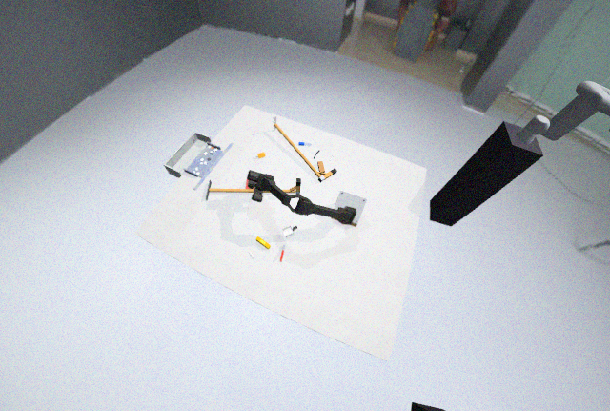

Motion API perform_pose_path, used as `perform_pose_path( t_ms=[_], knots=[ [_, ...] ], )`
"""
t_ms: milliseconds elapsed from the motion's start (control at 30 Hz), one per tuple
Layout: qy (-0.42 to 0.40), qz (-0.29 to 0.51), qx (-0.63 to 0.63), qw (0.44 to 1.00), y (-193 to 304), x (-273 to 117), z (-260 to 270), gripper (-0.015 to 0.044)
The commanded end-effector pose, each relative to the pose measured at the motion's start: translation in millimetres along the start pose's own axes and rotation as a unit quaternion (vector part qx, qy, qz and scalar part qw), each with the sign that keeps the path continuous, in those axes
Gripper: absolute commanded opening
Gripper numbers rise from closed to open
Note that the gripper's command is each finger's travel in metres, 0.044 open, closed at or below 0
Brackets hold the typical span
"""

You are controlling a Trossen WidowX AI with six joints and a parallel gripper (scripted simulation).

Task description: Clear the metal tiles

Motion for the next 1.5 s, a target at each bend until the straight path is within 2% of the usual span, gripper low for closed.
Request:
perform_pose_path(
  t_ms=[0,467,1467],
  knots=[
    [0.006,0.004,0.002,1.000,3.3,4.3,-6.5,0.0000],
    [0.006,0.004,0.002,1.000,3.3,4.3,-6.5,0.0000],
    [0.002,0.001,0.000,1.000,-40.5,-90.8,7.1,0.0000]
  ],
)
Point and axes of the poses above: the point midway between the two fingers, 35 mm back from their tips, its own x axis out along the fingers, its own z axis across the jaws, y = z × x, the point moved 9 cm from there along -x, back along the fingers, and after that the axes turned 9 degrees about x, right-handed, at the moved point
